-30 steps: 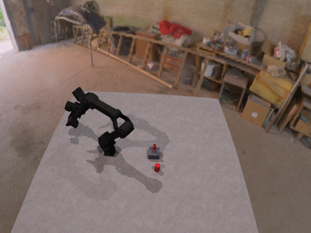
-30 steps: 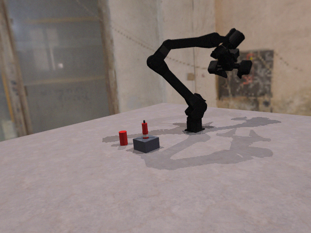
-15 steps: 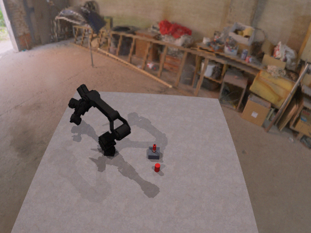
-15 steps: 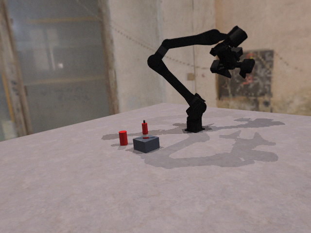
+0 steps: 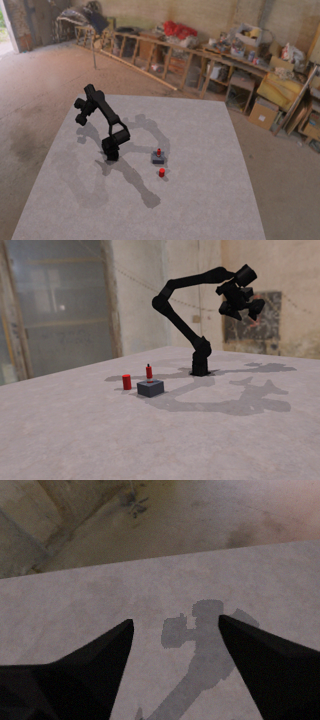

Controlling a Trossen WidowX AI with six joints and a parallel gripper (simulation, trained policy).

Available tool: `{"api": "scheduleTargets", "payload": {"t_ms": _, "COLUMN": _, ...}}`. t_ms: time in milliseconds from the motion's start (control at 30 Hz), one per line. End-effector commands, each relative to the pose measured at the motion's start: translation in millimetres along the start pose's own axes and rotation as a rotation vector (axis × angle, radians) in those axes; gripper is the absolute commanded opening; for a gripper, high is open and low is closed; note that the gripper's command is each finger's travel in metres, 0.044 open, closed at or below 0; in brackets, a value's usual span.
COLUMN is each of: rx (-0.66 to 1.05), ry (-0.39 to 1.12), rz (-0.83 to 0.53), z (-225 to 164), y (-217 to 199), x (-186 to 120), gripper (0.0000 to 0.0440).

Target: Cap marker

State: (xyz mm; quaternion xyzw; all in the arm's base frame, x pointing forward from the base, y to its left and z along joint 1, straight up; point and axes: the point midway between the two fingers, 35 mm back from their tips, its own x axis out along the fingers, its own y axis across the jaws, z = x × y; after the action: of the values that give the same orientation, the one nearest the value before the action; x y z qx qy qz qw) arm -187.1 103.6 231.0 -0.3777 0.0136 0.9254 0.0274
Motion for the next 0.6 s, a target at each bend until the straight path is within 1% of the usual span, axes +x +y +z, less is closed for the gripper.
{"api": "scheduleTargets", "payload": {"t_ms": 0, "rx": 0.012, "ry": 0.016, "rz": -0.02, "z": -2.9, "y": -7.4, "x": -2.8, "gripper": 0.0327}}
{"api": "scheduleTargets", "payload": {"t_ms": 567, "rx": 0.082, "ry": 0.069, "rz": -0.12, "z": -18.8, "y": -37.9, "x": -22.6, "gripper": 0.0329}}
